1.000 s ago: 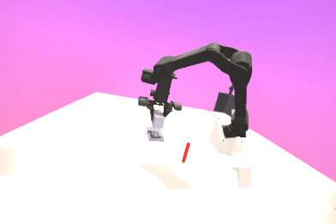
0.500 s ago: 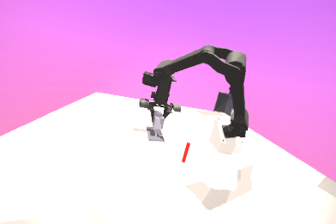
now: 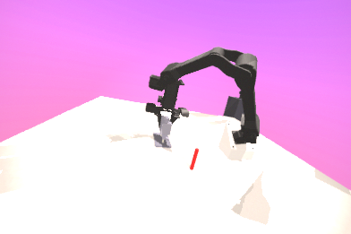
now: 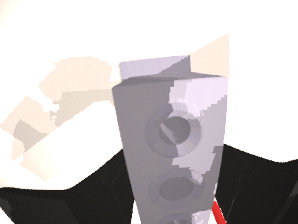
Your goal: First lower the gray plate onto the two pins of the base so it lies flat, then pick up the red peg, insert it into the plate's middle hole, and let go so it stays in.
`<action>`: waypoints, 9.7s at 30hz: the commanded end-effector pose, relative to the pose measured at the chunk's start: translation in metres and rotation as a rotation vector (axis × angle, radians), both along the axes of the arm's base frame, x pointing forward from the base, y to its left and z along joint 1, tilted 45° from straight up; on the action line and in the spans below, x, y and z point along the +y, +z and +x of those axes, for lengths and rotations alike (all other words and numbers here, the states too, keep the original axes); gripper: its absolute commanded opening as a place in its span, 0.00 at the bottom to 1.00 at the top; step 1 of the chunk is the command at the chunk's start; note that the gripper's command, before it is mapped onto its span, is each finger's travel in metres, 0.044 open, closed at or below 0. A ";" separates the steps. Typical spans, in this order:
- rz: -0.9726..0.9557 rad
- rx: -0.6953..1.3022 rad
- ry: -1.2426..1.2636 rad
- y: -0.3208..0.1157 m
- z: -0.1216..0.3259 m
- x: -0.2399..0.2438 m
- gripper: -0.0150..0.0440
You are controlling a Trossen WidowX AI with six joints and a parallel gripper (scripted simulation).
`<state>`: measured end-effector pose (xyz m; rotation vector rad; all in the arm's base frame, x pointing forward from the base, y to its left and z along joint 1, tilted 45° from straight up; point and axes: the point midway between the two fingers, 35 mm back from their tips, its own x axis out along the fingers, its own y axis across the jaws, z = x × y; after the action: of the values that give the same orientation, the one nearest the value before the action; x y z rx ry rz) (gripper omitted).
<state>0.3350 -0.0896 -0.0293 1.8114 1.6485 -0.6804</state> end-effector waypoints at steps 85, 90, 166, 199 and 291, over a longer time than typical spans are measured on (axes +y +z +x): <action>-0.032 -0.129 0.144 0.138 -0.048 0.019 1.00; -0.032 -0.201 0.219 0.167 -0.086 0.063 1.00; -0.029 -0.225 0.241 0.102 -0.083 0.148 0.29; -0.039 -0.221 0.241 0.155 -0.083 0.090 0.25; -0.036 -0.227 0.237 0.038 -0.006 -0.036 0.25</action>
<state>0.3289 -0.1256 0.0084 1.5733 1.6510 -0.3827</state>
